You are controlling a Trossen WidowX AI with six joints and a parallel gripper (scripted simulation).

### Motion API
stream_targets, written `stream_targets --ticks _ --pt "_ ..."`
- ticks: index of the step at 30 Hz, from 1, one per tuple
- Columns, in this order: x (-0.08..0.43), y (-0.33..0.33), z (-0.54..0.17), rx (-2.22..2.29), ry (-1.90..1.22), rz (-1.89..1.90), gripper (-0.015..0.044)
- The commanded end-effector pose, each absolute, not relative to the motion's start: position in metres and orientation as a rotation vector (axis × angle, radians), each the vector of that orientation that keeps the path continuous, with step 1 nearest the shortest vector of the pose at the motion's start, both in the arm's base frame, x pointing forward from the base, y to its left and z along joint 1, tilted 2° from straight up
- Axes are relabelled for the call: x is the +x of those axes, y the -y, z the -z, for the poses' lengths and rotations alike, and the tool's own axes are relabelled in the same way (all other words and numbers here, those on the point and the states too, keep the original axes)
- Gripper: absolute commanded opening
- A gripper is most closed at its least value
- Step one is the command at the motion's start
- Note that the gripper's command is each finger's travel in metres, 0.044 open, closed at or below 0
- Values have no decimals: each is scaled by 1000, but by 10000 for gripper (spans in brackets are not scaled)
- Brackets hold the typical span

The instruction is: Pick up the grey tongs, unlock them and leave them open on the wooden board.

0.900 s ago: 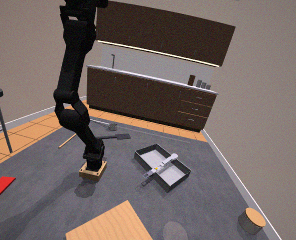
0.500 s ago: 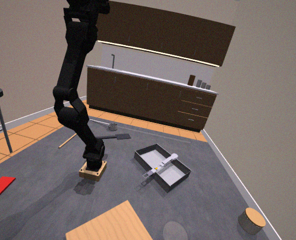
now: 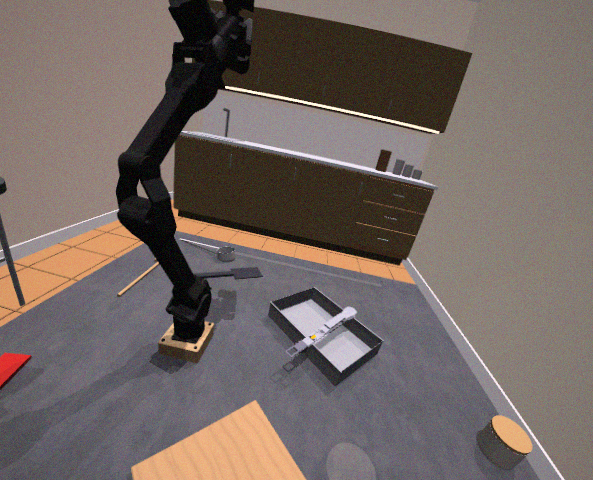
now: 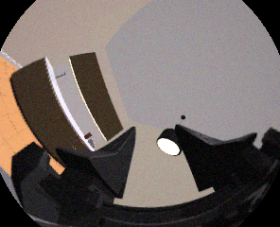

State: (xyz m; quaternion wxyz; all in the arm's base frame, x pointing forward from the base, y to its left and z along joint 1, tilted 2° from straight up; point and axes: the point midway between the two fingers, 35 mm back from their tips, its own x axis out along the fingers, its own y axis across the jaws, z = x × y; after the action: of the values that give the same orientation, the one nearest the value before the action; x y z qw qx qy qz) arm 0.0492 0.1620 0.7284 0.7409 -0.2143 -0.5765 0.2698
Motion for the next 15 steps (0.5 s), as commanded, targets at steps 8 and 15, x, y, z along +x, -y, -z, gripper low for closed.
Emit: stream_targets --ticks 8,15 --pt "91 -209 -694 -510 1075 -698 260" --pt "114 -221 -679 -530 990 -706 260"
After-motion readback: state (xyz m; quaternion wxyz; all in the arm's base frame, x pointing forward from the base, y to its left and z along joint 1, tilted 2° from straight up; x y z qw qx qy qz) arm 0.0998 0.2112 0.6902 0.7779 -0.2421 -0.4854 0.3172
